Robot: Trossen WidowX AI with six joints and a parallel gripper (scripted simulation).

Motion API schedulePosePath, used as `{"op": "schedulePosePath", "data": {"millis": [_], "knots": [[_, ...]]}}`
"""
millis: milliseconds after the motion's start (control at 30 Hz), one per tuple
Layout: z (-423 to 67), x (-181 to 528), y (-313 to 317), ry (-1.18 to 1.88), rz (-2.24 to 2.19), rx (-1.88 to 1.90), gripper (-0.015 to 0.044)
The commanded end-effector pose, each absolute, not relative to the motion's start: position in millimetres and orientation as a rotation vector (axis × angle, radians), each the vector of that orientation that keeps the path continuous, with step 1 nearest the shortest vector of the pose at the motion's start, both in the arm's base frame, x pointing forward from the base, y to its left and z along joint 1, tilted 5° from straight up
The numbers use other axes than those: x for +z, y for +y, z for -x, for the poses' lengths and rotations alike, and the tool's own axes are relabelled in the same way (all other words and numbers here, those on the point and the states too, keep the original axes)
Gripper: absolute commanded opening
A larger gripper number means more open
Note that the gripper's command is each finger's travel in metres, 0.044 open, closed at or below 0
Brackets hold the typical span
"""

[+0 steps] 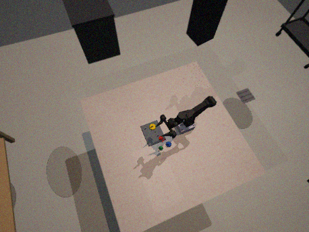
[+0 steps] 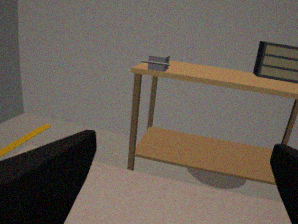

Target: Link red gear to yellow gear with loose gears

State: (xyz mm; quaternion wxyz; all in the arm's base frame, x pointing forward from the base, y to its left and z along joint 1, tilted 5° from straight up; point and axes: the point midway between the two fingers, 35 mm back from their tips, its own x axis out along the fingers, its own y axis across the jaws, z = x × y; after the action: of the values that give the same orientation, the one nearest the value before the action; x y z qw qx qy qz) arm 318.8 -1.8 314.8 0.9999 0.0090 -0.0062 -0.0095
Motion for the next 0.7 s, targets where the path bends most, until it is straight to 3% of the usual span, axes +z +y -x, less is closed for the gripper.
{"op": "schedulePosePath", "data": {"millis": [0,333,667], "knots": [[-320.4,312.5,-1.4,0.000,-0.021,-0.017,0.0426],[-365.9,172.3,25.1,0.702,-0.173,0.012,0.0440],[-328.5,43.6,49.2,1.461,-0.281,-0.121,0.0440]]}}
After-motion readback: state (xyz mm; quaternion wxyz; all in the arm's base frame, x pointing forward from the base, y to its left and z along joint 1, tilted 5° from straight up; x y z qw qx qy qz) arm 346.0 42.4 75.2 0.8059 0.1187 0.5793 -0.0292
